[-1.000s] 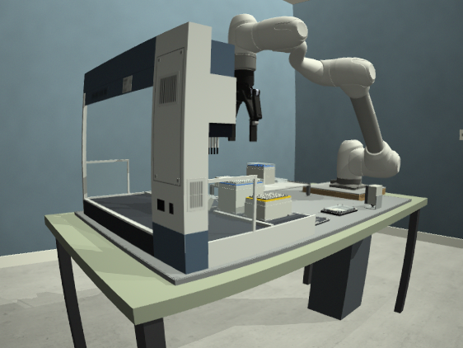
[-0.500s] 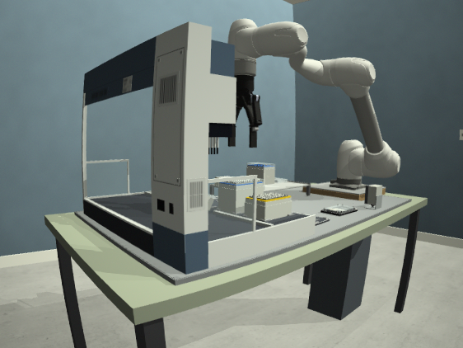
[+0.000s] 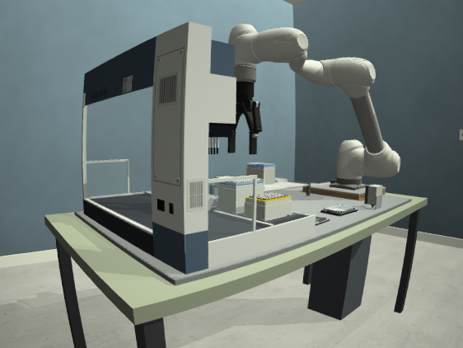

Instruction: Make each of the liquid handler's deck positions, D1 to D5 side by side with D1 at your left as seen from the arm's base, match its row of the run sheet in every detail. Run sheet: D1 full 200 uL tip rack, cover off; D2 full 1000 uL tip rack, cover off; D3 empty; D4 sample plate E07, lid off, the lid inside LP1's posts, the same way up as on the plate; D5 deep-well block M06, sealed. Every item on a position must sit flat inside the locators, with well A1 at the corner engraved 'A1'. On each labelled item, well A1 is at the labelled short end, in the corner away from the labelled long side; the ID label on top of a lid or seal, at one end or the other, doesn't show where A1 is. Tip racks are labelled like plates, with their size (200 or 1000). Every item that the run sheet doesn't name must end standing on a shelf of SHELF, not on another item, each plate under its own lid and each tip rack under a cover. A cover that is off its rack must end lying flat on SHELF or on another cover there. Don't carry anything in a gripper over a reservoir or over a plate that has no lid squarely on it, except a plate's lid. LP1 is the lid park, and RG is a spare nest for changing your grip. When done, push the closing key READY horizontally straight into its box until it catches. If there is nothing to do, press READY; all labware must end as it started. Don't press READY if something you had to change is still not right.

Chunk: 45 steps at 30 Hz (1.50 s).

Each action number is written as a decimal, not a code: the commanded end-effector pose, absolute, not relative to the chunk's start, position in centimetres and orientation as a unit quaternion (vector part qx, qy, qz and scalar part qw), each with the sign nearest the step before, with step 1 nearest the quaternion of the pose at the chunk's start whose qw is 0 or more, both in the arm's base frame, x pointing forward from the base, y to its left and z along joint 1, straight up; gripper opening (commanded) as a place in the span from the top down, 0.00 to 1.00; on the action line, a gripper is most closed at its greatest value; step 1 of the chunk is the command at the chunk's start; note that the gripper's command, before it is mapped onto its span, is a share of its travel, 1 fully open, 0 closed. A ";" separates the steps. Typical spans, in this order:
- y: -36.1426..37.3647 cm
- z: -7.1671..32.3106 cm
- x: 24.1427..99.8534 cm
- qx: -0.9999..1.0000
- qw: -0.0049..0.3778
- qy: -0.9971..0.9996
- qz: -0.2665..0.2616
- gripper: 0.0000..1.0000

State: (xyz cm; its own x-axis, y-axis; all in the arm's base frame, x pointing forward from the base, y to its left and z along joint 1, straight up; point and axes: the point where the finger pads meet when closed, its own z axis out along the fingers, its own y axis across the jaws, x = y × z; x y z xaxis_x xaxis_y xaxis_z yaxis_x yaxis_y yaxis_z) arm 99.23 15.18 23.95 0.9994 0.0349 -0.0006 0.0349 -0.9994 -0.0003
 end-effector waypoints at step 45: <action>15.2 17.0 99.2 -1.000 0.001 -0.017 -0.001 0.33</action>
